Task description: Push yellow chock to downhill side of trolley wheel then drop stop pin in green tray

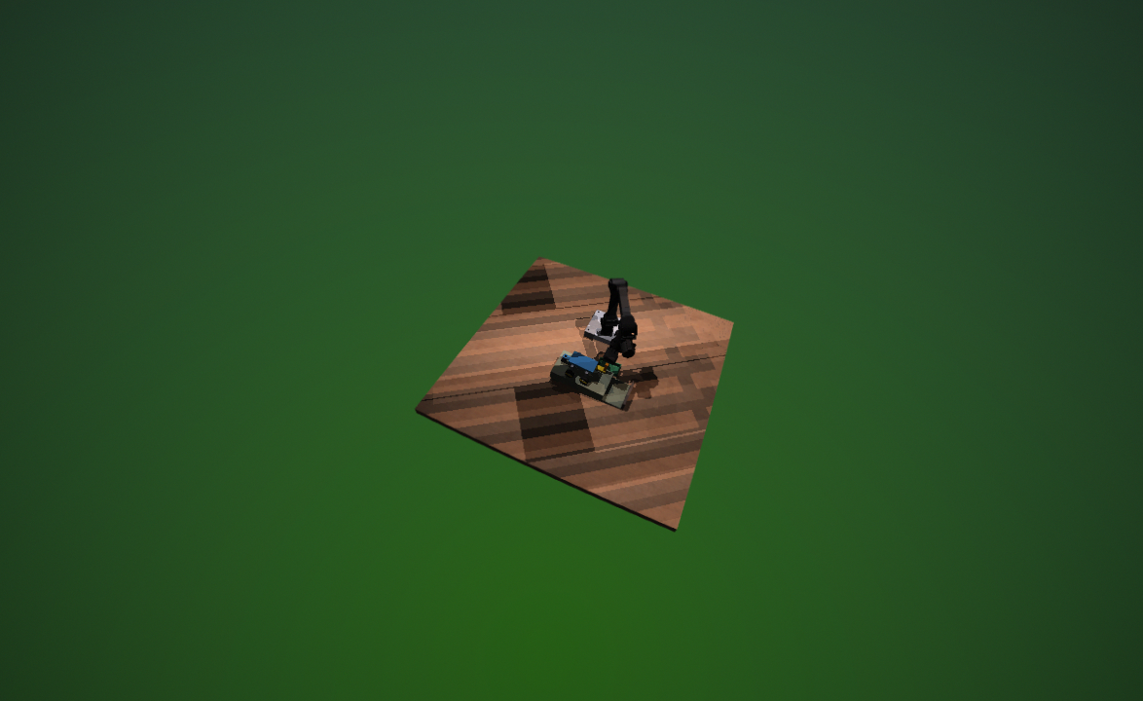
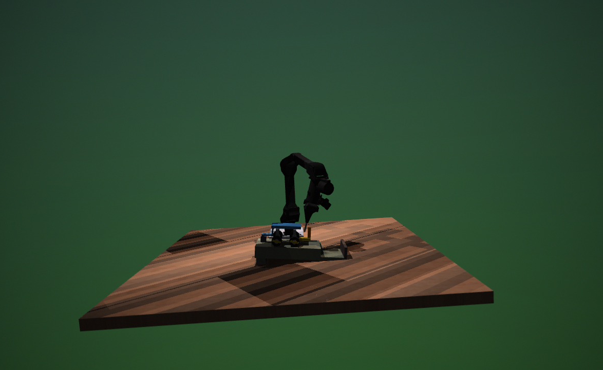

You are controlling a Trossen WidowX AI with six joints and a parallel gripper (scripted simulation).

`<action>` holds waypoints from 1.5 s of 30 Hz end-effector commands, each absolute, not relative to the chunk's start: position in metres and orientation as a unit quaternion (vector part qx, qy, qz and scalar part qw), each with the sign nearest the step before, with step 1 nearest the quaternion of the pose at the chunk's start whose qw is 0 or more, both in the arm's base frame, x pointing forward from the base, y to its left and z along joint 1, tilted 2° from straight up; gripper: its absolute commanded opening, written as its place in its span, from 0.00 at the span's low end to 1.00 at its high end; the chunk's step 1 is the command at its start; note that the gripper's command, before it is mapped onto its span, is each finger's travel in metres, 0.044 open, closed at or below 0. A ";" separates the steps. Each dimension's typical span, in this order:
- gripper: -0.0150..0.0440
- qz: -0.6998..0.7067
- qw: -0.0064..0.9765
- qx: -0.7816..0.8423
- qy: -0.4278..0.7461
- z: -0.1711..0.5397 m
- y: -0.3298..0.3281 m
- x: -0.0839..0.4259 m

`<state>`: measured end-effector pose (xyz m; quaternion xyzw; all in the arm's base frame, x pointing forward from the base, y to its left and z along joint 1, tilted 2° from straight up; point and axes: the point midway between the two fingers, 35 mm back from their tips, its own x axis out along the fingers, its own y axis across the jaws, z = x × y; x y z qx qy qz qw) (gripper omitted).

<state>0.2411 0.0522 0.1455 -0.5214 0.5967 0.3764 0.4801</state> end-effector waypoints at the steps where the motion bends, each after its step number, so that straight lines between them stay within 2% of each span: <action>1: 0.25 0.389 0.475 -0.527 0.587 0.146 0.055 0.242; 25: 0.25 0.587 0.302 -0.658 0.362 0.146 0.050 0.240; 45: 0.25 0.675 0.127 -0.715 0.127 0.147 0.046 0.240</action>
